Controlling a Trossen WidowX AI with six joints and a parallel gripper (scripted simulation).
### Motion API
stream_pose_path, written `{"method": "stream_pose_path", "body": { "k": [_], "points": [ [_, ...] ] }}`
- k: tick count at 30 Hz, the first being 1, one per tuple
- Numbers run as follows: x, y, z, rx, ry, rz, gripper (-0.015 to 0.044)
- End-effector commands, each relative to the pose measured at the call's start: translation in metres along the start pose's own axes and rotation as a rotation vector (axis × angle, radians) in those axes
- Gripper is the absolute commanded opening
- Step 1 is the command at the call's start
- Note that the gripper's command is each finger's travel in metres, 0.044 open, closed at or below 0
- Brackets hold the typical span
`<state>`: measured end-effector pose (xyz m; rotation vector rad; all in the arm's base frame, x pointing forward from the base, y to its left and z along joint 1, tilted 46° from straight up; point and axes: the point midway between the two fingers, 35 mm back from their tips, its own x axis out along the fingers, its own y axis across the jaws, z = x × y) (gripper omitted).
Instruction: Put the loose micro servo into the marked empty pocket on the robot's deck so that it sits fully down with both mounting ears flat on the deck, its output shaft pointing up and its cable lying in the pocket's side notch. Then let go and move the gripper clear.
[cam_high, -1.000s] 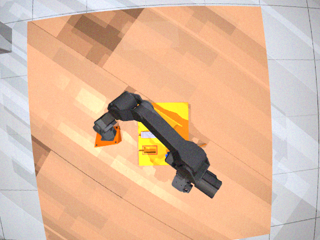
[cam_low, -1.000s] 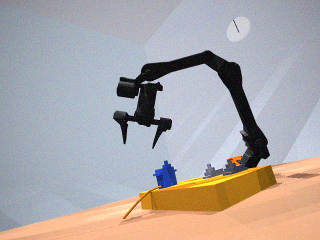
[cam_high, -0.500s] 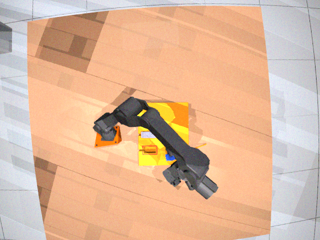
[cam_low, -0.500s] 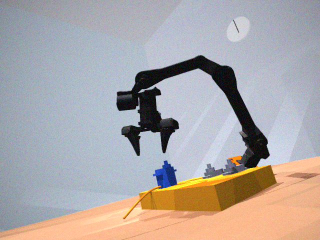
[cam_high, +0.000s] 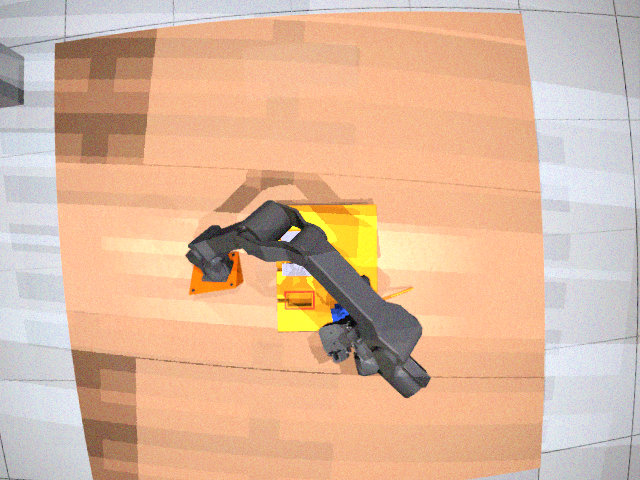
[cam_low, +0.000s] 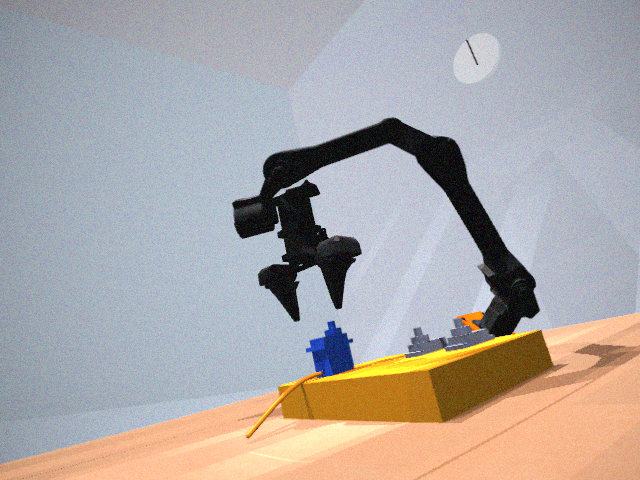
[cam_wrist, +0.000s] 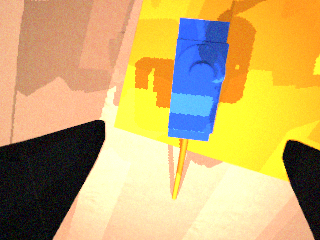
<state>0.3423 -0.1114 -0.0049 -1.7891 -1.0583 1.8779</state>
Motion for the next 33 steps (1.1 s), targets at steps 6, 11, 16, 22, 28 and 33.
{"method": "stream_pose_path", "body": {
  "k": [6, 11, 16, 22, 28, 33],
  "points": [
    [0.022, -0.001, -0.001, 0.015, 0.001, -0.006, 0.044],
    [0.027, -0.001, 0.0, 0.015, 0.001, -0.007, 0.044],
    [0.033, -0.001, 0.0, 0.015, 0.001, -0.007, 0.044],
    [0.043, -0.001, 0.0, 0.015, 0.002, -0.007, 0.044],
    [0.045, -0.001, 0.0, 0.015, 0.002, -0.007, 0.0361],
    [0.045, -0.001, 0.0, 0.015, 0.002, -0.007, 0.023]
  ]
}}
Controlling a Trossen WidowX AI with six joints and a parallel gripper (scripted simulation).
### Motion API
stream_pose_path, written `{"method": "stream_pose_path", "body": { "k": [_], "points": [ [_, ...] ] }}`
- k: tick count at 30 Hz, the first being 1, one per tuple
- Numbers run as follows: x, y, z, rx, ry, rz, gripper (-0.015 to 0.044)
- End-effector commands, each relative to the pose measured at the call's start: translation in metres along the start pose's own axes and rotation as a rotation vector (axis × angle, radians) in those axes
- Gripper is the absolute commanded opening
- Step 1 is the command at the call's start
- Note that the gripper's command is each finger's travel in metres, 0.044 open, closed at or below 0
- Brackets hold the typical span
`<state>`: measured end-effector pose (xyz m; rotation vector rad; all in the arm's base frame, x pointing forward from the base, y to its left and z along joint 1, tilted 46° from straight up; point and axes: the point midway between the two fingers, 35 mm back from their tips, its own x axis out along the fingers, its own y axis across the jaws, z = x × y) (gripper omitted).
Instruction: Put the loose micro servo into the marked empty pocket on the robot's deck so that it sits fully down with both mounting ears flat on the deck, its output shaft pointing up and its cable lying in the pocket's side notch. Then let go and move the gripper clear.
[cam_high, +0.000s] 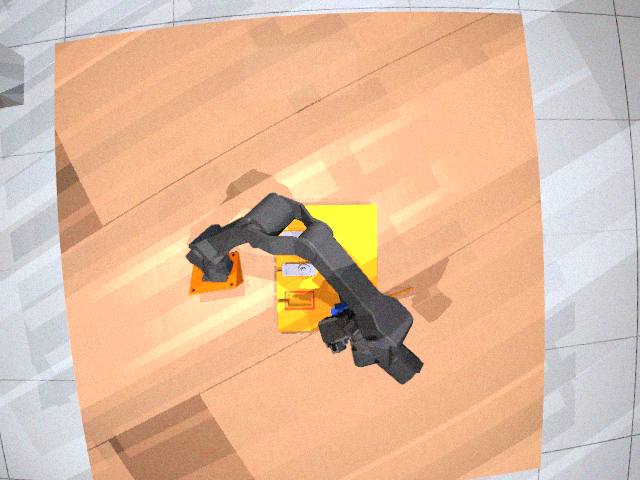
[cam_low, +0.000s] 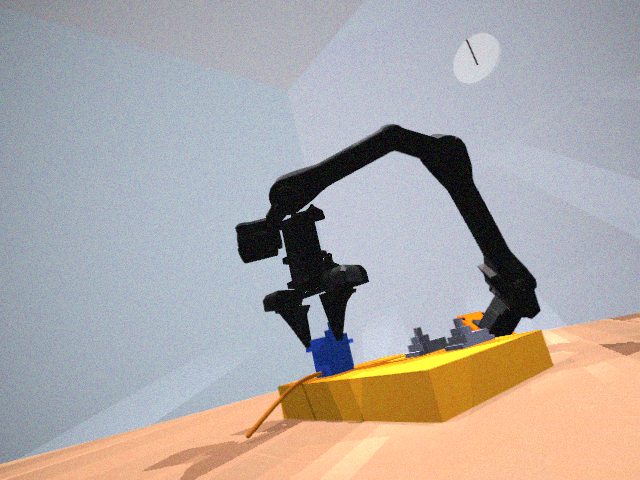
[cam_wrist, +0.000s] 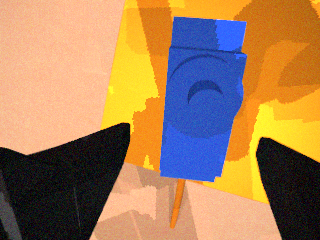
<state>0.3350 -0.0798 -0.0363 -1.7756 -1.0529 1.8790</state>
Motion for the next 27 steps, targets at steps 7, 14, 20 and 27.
{"method": "stream_pose_path", "body": {
  "k": [7, 14, 20, 27],
  "points": [
    [0.0, 0.0, -0.001, 0.005, 0.004, 0.0, 0.0085],
    [-0.006, 0.0, -0.001, 0.005, 0.004, 0.0, 0.0],
    [-0.027, -0.003, 0.0, 0.006, 0.004, 0.0, 0.0],
    [-0.03, -0.006, -0.001, 0.006, 0.004, 0.0, 0.0]
  ]
}}
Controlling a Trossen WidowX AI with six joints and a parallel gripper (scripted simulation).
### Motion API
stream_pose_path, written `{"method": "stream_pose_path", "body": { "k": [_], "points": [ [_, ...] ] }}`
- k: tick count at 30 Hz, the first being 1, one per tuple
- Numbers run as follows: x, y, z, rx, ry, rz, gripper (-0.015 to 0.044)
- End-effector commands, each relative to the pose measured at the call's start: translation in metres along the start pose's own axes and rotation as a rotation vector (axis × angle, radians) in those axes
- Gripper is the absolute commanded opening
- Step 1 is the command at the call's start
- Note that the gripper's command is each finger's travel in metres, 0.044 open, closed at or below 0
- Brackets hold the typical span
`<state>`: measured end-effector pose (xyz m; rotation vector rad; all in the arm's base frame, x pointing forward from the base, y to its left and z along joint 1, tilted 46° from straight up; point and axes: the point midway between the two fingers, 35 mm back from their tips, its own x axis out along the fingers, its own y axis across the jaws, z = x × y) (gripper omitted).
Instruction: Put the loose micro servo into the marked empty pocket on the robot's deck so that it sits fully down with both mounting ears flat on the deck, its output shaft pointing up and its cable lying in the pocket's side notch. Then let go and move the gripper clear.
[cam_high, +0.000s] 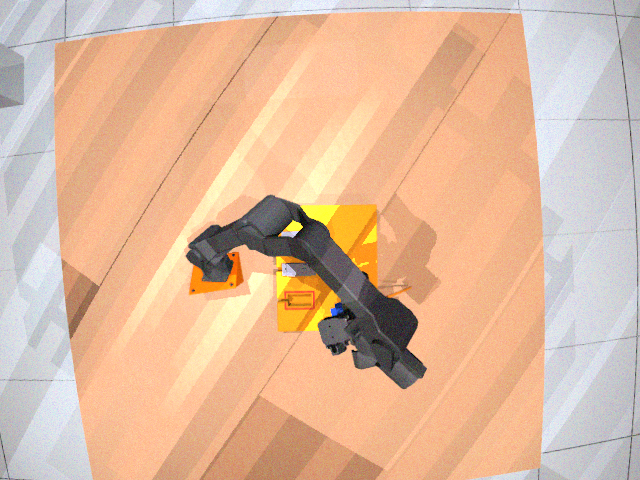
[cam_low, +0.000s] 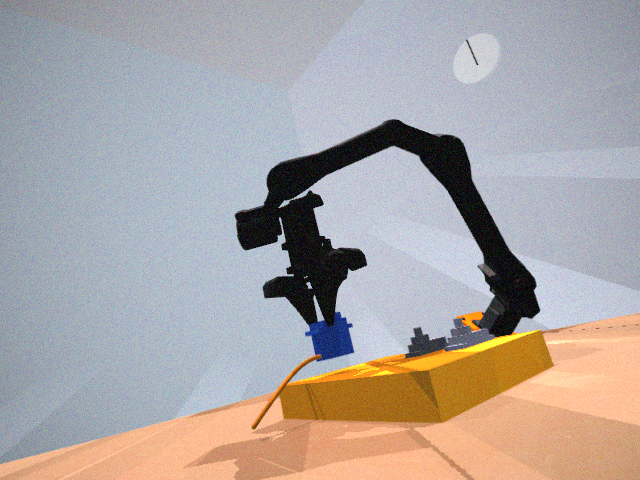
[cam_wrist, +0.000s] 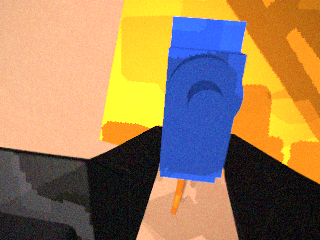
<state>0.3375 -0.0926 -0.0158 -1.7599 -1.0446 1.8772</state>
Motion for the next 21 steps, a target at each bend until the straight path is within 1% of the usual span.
{"method": "stream_pose_path", "body": {
  "k": [1, 13, 21],
  "points": [
    [-0.006, -0.001, 0.0, -0.008, 0.005, 0.009, 0.0],
    [-0.006, -0.002, -0.001, -0.008, 0.005, 0.009, 0.0],
    [-0.006, 0.0, 0.022, -0.007, 0.004, 0.01, 0.0]
  ]
}}
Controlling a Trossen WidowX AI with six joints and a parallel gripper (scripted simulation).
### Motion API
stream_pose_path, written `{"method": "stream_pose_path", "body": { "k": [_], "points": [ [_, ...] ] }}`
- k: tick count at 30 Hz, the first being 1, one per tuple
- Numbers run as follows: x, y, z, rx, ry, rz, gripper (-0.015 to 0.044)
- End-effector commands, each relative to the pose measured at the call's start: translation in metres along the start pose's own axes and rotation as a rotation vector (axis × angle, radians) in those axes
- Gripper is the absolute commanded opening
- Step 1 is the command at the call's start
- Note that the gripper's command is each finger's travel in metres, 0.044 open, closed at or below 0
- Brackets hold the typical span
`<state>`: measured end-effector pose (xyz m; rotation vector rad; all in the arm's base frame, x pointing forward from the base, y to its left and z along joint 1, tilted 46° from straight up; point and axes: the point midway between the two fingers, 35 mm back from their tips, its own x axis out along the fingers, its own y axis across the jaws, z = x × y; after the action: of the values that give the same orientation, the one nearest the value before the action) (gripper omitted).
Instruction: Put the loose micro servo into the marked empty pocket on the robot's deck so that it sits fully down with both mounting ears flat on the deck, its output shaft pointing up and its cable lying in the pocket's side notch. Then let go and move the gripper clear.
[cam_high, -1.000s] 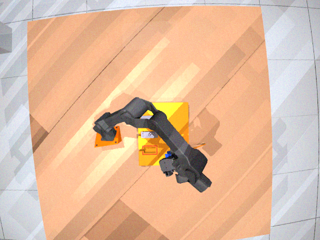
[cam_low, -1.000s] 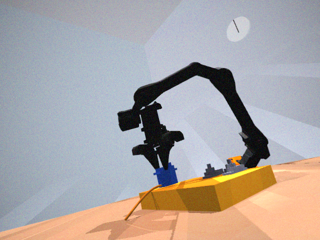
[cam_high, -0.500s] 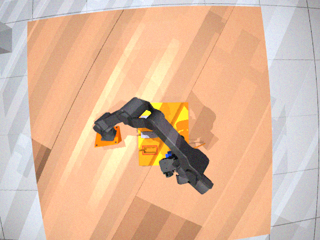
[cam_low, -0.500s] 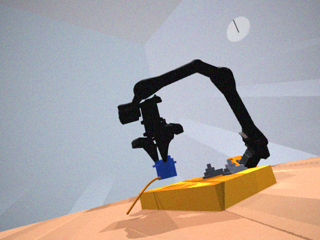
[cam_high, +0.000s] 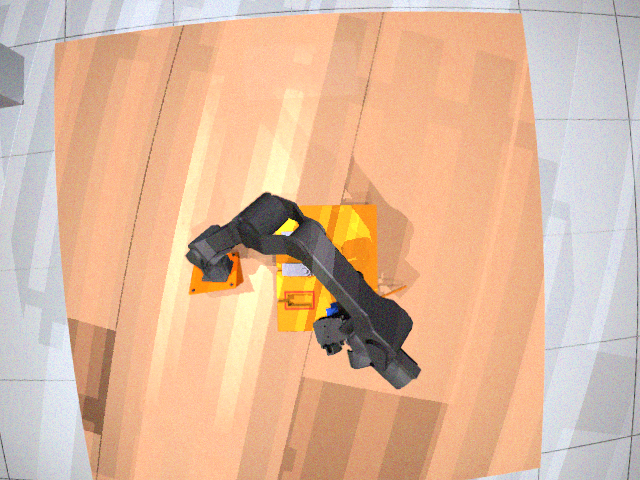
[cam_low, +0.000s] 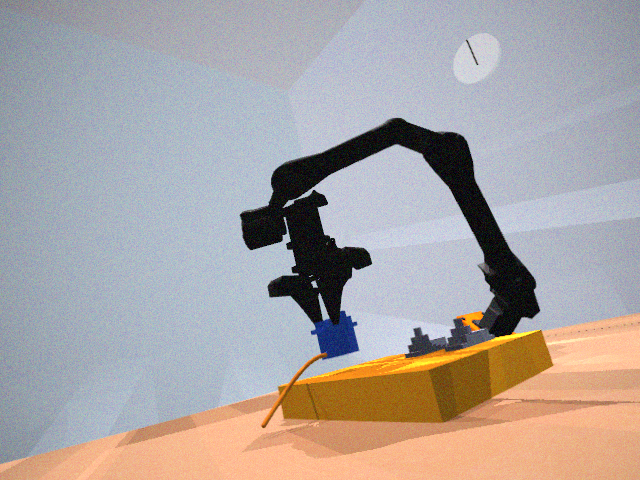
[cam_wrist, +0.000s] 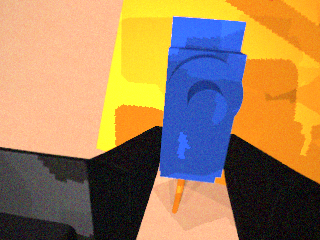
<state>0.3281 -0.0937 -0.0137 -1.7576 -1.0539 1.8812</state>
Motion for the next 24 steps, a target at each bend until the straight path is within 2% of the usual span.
{"method": "stream_pose_path", "body": {
  "k": [1, 15, 24],
  "points": [
    [-0.005, 0.004, 0.017, -0.001, 0.009, 0.011, 0.0],
    [-0.005, -0.014, 0.019, -0.007, 0.009, 0.01, 0.0],
    [-0.005, -0.014, 0.019, -0.257, 0.008, 0.011, 0.0]
  ]
}}
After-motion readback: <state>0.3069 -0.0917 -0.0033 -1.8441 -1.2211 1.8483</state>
